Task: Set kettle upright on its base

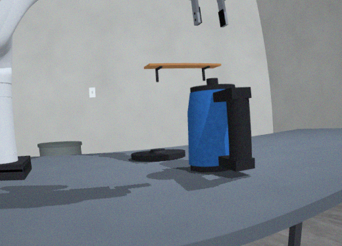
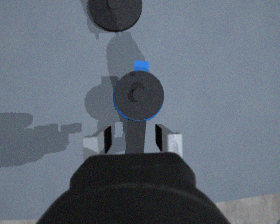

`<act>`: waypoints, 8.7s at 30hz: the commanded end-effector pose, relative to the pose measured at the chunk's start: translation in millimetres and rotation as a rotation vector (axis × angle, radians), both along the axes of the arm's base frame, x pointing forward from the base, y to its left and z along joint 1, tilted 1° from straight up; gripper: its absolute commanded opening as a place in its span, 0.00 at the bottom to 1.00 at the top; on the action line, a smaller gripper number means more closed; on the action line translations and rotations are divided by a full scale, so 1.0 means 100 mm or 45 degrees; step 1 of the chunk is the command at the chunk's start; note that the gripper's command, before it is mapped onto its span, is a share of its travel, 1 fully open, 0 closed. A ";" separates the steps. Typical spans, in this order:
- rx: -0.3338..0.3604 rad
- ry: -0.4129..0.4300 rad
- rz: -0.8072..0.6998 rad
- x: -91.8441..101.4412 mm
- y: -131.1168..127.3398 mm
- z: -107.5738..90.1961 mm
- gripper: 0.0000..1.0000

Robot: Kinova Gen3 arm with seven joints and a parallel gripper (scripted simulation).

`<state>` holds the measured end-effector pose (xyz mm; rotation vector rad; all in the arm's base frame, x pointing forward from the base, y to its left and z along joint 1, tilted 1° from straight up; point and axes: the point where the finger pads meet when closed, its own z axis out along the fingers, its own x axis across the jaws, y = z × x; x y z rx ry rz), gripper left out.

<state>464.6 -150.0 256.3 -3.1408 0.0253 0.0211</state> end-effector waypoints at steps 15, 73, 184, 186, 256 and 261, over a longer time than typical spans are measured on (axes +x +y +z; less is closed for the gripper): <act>-0.004 0.003 -0.057 0.02 -0.05 -0.01 1.00; -0.008 0.009 -0.140 0.05 -0.12 -0.03 1.00; -0.009 0.009 -0.142 0.03 -0.12 -1.24 1.00; -0.009 0.009 -0.142 0.03 -0.12 -1.24 1.00; -0.009 0.009 -0.142 0.02 -0.12 -1.58 1.00; -0.009 0.009 -0.142 0.02 -0.12 -1.58 1.00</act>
